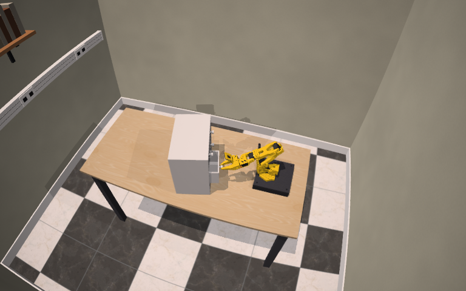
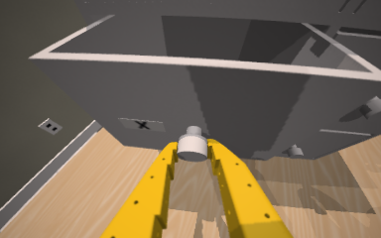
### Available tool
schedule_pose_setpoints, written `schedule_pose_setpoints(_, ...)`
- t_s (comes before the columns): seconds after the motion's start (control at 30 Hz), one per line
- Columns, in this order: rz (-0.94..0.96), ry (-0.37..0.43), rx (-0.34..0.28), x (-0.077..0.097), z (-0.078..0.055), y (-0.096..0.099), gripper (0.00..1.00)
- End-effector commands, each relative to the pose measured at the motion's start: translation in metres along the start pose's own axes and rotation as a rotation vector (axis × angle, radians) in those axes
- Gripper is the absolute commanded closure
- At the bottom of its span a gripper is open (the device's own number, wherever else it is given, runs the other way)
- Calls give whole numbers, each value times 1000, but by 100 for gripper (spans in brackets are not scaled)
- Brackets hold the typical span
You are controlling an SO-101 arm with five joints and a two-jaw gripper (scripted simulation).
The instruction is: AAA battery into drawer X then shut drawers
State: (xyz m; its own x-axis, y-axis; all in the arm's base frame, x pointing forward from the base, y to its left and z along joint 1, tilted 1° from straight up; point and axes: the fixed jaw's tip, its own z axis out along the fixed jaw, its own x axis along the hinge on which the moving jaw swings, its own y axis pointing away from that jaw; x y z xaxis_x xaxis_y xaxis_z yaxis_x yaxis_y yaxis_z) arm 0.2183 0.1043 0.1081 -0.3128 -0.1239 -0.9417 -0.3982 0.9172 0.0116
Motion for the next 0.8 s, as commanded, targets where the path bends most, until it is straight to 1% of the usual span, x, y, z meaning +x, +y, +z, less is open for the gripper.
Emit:
schedule_pose_setpoints(0.0,-8,-5,-14,0,-2,4,100)
schedule_pose_setpoints(0.33,-8,-5,-14,0,-2,4,100)
schedule_pose_setpoints(0.77,-10,-5,-20,2,-9,5,100)
